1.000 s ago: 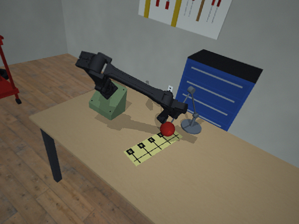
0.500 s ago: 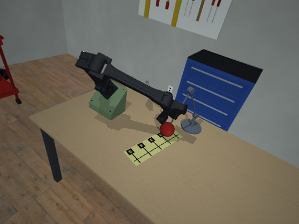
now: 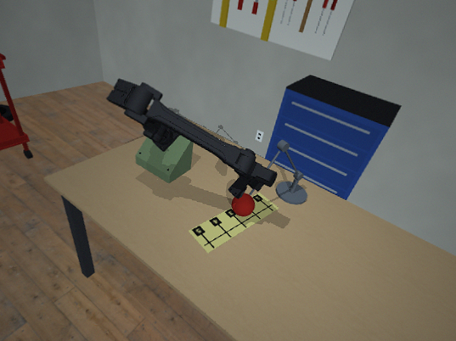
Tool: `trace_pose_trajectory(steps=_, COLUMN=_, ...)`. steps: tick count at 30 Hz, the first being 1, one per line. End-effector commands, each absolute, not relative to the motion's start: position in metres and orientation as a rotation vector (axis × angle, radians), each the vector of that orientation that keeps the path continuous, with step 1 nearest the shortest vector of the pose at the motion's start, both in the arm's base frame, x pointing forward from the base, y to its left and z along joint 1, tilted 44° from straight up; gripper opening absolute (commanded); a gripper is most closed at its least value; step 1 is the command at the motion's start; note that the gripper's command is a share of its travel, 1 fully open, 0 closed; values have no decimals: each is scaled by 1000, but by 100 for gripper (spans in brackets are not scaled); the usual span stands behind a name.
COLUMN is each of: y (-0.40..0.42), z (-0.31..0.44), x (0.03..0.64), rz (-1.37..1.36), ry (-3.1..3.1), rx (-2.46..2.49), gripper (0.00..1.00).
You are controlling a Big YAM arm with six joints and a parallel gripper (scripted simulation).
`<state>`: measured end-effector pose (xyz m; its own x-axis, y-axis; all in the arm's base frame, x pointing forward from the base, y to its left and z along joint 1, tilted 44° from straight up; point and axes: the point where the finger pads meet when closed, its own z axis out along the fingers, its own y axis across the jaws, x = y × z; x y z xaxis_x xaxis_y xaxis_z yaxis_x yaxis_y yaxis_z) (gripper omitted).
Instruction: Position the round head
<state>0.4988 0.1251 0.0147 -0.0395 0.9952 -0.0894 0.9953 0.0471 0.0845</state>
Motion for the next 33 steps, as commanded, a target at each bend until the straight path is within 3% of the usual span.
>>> trace_pose_trajectory(steps=1, y=106, z=69, x=530, rz=99, ry=2133, rx=2048, gripper=0)
trace_pose_trajectory(steps=33, y=136, z=56, x=530, rz=99, ry=2133, rx=2048, gripper=0)
